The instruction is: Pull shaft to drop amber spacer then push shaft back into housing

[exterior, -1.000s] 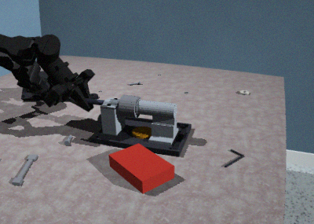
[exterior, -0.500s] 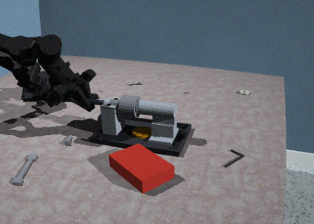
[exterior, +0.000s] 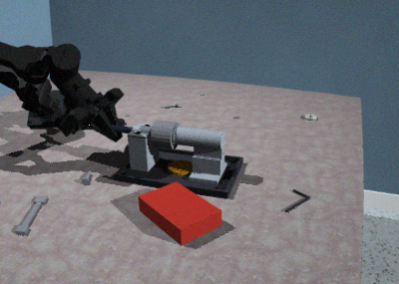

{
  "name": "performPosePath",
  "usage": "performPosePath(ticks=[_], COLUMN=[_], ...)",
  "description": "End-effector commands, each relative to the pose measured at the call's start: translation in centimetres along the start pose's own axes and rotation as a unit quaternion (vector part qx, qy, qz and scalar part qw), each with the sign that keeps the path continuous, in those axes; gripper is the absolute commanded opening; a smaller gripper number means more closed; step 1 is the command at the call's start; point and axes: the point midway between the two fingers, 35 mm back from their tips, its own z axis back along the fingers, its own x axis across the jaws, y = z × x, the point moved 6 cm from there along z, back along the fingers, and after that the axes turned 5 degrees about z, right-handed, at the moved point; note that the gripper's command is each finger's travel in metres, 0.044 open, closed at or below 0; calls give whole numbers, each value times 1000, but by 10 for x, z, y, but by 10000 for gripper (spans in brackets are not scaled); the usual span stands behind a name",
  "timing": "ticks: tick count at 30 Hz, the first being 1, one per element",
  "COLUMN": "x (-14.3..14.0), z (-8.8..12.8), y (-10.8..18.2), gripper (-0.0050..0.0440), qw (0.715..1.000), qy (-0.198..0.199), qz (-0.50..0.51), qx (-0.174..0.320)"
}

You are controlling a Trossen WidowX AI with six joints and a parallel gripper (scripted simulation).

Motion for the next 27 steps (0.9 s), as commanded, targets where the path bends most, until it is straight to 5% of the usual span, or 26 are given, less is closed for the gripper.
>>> performPosePath(ticks=[1, 27], x=[3, 3], z=[0, -5], y=[6, 12], gripper=[0, 0], qw=[1000, 1000], qy=[-1, -1], qz=[-4, -4], qx=[10, 10])
